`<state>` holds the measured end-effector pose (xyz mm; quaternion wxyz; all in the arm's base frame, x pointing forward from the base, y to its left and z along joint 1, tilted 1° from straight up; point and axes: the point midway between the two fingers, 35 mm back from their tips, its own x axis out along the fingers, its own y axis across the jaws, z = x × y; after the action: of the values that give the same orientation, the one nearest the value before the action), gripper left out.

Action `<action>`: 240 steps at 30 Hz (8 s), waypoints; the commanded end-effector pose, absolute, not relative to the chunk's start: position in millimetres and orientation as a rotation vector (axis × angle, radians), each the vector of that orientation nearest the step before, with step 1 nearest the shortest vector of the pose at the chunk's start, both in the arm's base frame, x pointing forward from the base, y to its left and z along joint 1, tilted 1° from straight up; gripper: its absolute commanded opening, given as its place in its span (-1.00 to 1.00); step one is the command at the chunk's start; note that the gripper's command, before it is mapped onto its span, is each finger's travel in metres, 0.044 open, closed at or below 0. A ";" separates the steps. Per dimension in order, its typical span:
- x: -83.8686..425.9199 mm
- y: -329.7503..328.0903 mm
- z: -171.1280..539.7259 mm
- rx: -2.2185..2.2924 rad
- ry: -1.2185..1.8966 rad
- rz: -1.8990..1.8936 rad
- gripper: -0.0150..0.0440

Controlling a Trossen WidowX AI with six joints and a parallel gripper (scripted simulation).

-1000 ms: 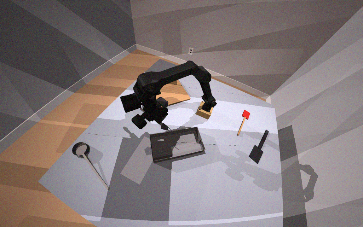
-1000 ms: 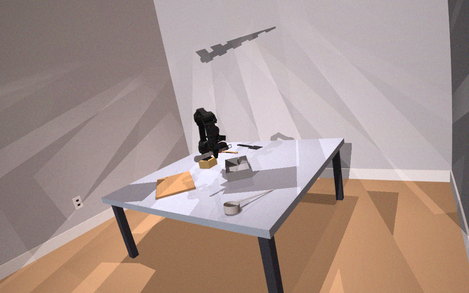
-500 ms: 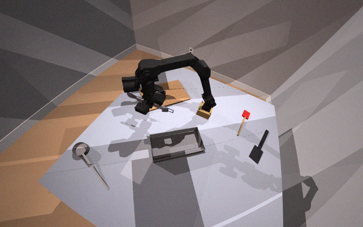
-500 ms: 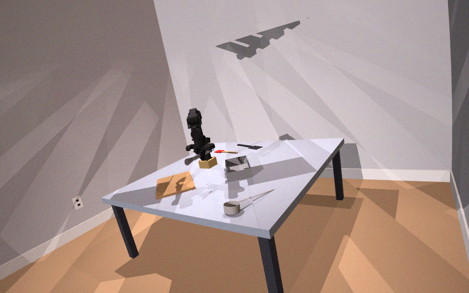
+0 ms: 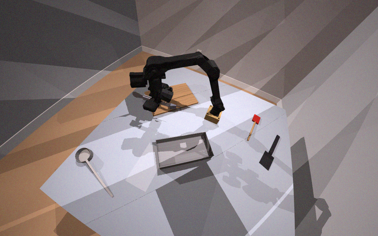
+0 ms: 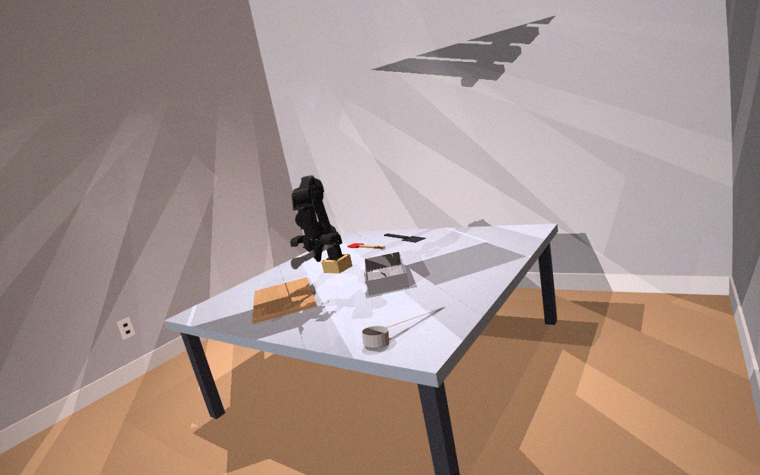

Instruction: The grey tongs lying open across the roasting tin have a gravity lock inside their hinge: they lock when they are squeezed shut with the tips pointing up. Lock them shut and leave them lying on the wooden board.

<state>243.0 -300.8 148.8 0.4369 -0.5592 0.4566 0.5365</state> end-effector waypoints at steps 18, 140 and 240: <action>210.9 -317.6 151.2 -0.812 1.442 0.736 -1.00; 21.2 -348.2 151.9 2.363 -0.526 -2.354 -1.00; 21.2 -337.4 124.9 2.947 -0.345 -1.623 -1.00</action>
<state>20.0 -334.1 120.2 0.1171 -0.8849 0.0999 0.4395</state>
